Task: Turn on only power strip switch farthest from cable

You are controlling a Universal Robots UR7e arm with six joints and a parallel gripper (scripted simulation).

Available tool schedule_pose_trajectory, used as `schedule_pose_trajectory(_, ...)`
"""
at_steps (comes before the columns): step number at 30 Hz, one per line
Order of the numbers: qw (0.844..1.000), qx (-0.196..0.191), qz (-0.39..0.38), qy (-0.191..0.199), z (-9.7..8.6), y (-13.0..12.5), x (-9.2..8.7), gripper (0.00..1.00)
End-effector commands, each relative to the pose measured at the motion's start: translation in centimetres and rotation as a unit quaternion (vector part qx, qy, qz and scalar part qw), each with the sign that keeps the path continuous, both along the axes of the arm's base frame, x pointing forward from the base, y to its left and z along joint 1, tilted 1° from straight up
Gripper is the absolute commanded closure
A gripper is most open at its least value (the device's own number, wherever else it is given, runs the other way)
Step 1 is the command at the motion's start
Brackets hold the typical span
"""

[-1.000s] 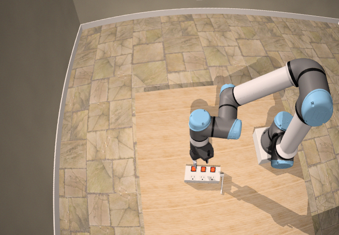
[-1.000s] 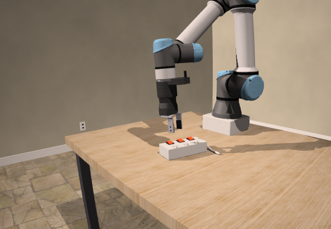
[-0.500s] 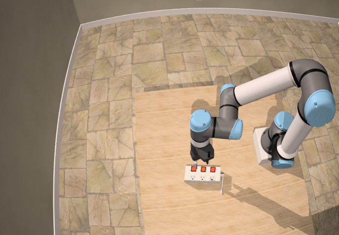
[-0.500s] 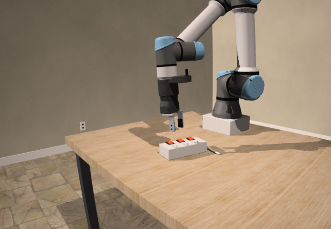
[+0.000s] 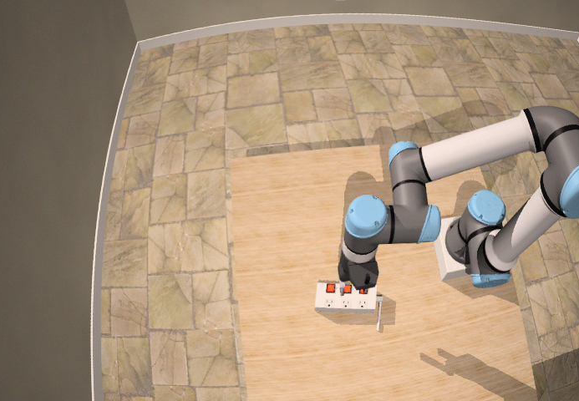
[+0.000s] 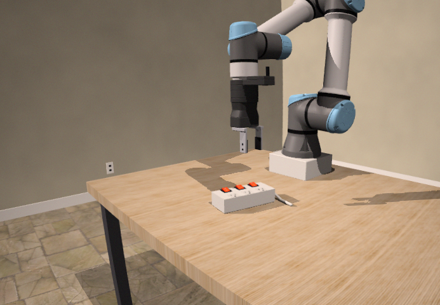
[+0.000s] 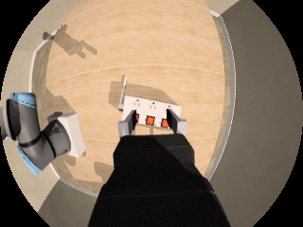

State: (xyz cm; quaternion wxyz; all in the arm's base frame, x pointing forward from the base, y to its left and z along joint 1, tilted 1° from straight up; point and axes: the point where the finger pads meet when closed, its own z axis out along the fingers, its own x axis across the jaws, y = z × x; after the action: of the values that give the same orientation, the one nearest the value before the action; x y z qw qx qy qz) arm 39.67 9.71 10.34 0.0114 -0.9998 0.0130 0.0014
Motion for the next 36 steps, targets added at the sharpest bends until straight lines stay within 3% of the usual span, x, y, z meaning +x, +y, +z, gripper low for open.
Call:
schedule_pose_trajectory(1,1.0,-0.004,-0.01,0.002,0.53,0.33,-0.15,0.0)
schedule_pose_trajectory(24,1.0,-0.004,-0.021,0.002,0.45,0.3,-0.18,0.0)
schedule_pose_trajectory(36,0.991,-0.005,-0.134,0.005,-0.43,-0.05,-0.48,0.0)
